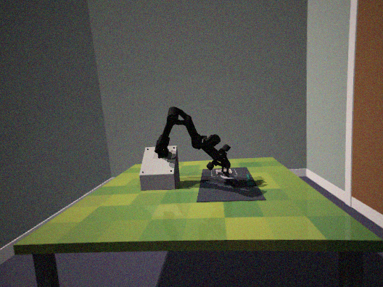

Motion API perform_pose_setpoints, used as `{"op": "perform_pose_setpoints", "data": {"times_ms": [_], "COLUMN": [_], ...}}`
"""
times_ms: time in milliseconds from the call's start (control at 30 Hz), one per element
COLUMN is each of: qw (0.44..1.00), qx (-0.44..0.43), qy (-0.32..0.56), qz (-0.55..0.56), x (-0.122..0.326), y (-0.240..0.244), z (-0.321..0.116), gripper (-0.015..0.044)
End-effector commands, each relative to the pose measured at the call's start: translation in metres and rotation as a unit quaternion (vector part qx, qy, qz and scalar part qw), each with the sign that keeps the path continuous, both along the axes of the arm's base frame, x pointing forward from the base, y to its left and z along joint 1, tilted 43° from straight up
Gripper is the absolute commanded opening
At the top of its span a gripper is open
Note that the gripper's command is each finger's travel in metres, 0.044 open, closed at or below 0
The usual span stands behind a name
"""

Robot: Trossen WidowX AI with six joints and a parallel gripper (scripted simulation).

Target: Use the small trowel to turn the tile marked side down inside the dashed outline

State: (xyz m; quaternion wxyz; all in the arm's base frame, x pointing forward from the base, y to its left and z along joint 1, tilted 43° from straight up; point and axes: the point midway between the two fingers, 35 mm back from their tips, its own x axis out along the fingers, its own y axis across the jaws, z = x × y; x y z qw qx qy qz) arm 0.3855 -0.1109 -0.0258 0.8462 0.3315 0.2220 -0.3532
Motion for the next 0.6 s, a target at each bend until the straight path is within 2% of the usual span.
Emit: {"op": "perform_pose_setpoints", "data": {"times_ms": [0,567], "qw": [1.000,0.992], "qx": [-0.004,0.012], "qy": [0.010,0.073], "qz": [0.023,0.098], "x": [0.000,-0.045], "y": [-0.014,-0.080], "z": [0.014,0.049], "gripper": [0.0000,0.0000]}}
